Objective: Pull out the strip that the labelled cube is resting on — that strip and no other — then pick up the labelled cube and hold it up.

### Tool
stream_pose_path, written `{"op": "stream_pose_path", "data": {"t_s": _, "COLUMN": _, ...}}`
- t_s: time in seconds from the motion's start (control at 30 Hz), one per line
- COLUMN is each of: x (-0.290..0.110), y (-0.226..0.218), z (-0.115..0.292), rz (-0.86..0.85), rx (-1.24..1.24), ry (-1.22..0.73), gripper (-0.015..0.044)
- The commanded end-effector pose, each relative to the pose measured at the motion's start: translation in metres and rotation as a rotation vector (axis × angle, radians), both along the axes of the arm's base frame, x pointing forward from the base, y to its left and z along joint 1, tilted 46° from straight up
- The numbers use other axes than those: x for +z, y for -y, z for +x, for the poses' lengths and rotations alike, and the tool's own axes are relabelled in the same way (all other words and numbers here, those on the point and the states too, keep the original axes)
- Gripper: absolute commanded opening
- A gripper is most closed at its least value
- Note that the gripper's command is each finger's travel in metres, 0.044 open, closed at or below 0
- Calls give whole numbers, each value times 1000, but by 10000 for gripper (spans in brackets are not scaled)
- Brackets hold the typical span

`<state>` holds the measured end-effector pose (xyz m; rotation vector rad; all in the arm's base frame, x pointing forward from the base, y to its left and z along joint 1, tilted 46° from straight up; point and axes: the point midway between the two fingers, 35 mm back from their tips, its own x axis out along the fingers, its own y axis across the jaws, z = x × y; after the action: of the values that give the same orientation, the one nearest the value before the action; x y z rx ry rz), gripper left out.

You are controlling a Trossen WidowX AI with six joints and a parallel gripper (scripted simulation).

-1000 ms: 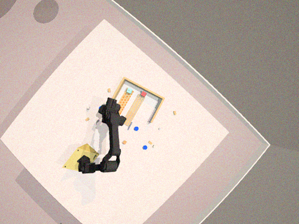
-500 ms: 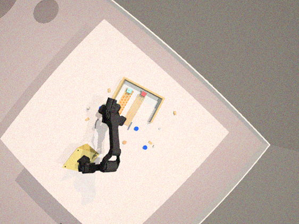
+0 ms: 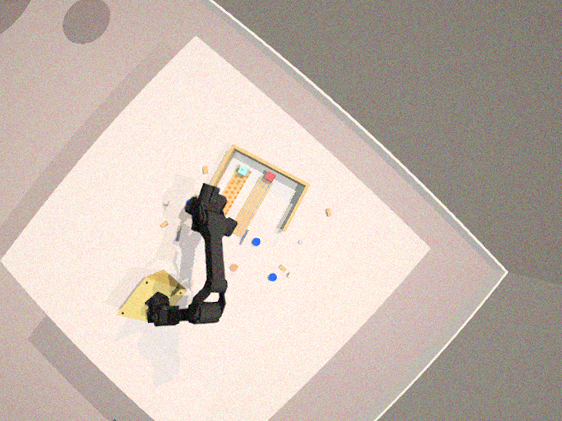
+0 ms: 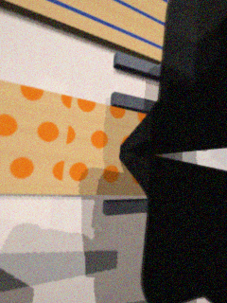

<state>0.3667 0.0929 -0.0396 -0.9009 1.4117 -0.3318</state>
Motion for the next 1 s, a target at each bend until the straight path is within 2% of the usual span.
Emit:
{"op": "stream_pose_path", "data": {"t_s": 0.0, "x": -1, "y": 2, "z": -1, "rz": -8, "rx": 3, "ry": -6, "gripper": 0}}
{"op": "stream_pose_path", "data": {"t_s": 0.97, "x": -4, "y": 3, "z": 0, "rz": -8, "rx": 3, "ry": -6, "gripper": 0}}
